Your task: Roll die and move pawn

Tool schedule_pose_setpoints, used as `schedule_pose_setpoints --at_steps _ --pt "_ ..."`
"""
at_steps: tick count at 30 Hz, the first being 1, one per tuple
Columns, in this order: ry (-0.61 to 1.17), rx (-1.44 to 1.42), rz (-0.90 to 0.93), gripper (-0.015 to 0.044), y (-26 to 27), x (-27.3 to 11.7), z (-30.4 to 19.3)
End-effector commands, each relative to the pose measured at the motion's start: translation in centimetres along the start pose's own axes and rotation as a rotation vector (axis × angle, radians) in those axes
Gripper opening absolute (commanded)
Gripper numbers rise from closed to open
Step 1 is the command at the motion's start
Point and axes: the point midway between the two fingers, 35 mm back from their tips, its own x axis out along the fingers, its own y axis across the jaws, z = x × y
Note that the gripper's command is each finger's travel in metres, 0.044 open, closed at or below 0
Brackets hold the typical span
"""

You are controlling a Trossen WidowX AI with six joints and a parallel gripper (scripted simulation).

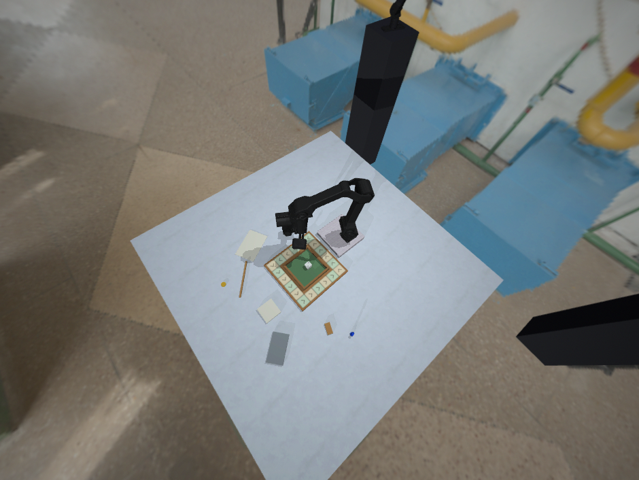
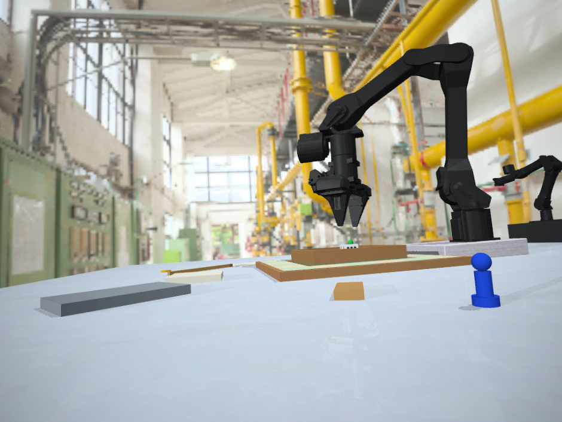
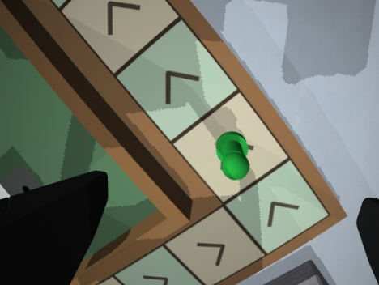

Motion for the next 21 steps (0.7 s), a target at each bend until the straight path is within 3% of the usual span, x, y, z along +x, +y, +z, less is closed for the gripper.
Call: schedule_pose_setpoints --at_steps 1,10,21 --pt "0.018 -0.101 -0.002 0.044 1.2 -1.2 -1.4" --pt "0.024 -0.721 0.01 0.044 5.3 -8.1 -10.6" --pt "0.015 -0.647 0.014 0.044 5.4 -7.5 -9.4"
